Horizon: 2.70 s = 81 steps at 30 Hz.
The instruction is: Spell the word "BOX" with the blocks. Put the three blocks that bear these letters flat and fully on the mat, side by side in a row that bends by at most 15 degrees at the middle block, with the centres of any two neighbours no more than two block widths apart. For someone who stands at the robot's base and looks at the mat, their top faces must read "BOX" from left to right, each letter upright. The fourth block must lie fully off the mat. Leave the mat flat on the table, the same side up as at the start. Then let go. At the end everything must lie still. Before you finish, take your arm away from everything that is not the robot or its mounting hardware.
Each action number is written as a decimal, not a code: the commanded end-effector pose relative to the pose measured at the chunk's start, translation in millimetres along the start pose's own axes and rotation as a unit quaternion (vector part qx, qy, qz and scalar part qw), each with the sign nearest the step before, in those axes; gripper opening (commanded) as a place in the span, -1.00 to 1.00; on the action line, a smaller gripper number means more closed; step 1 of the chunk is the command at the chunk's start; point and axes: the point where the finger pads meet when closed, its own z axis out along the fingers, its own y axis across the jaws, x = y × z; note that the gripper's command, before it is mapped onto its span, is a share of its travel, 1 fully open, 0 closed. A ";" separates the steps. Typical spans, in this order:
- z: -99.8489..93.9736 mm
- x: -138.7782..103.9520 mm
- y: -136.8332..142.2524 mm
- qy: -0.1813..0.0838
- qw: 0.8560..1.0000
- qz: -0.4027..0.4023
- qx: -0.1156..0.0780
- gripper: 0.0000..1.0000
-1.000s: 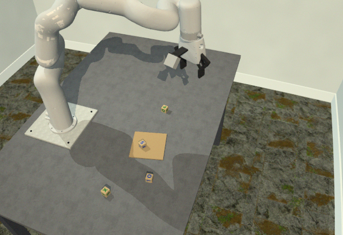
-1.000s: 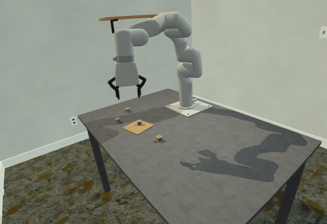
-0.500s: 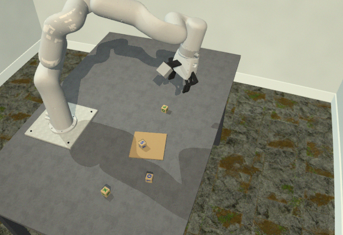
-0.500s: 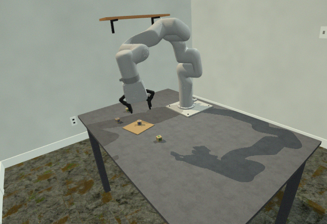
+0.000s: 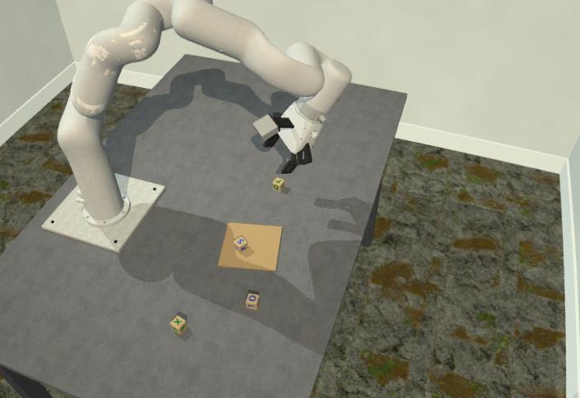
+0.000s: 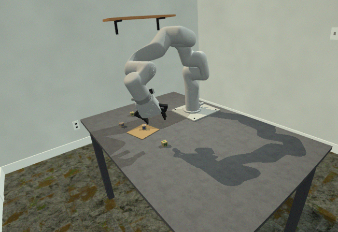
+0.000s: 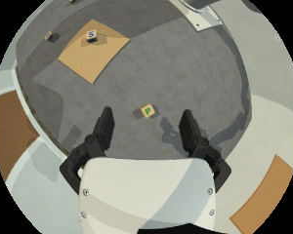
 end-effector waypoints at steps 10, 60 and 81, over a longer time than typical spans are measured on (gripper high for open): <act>18.4 4.6 7.3 0.036 0.999 0.015 -0.015 1.00; 24.4 36.3 -25.2 0.047 0.992 0.104 -0.048 1.00; 44.6 118.9 -85.6 0.082 0.940 0.305 -0.127 1.00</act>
